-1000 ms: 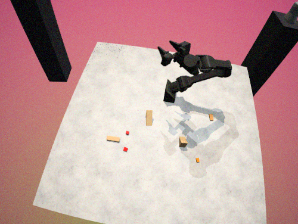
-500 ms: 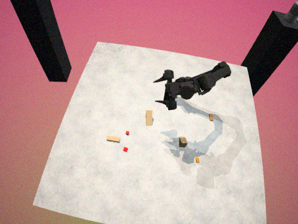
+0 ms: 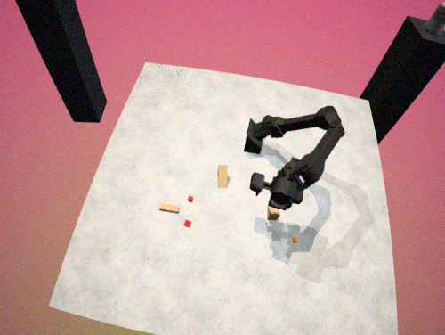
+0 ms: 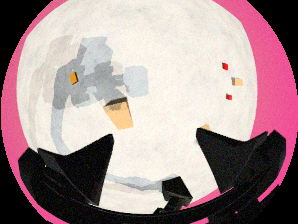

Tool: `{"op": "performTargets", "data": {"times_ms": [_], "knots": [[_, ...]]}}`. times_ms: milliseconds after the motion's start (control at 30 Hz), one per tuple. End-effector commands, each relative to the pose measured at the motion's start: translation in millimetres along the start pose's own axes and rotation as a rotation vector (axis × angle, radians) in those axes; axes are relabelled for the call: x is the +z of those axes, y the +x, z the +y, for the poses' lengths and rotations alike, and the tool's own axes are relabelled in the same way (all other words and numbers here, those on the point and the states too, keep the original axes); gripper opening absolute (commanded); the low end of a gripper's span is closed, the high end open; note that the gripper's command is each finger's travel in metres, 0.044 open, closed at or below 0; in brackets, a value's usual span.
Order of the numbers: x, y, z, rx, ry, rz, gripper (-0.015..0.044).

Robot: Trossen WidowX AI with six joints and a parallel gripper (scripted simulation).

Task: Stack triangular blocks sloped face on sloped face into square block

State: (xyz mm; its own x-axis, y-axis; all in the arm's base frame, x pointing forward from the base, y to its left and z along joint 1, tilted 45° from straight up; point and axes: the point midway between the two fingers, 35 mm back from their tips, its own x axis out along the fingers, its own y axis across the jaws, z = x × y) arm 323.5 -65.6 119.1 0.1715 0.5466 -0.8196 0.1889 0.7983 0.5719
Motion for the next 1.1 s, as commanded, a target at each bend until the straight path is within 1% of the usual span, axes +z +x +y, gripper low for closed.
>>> {"op": "performTargets", "data": {"times_ms": [0, 333, 1067], "knots": [[5.8, 15.7, 37.8, 0.169, -0.112, 0.038, 0.044], [5.8, 16.8, 38.0, 0.168, -0.112, 0.038, 0.044], [6.9, 51.7, 43.6, 0.164, -0.112, 0.038, 0.044]]}}
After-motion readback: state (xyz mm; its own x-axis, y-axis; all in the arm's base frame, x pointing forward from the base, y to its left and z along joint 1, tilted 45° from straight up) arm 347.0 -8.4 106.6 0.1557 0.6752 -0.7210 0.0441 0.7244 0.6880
